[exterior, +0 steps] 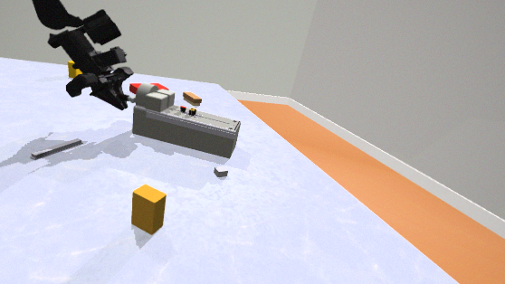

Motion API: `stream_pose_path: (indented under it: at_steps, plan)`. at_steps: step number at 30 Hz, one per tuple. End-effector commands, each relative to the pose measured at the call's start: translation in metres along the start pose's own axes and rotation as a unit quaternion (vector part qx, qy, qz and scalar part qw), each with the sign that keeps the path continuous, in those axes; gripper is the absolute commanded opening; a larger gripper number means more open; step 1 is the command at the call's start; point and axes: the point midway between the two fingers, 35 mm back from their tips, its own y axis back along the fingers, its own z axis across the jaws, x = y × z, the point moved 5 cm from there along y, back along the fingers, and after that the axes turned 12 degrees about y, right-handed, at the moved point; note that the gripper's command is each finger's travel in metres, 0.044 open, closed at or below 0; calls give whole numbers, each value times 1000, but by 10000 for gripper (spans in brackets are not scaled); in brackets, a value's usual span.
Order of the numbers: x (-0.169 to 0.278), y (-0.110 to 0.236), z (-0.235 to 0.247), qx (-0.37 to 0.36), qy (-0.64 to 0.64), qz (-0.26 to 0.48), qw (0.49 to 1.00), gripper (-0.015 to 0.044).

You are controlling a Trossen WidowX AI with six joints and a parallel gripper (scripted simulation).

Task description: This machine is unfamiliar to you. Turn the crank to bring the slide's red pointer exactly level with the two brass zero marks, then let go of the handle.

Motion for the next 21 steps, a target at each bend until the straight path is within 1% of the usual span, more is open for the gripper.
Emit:
stream_pose_path:
  at_steps: [1,21]
  plan:
    - [-6,6,-3,3,2,-2,1000,0]
    - [-25,23,8,2,1,-2,1000,0]
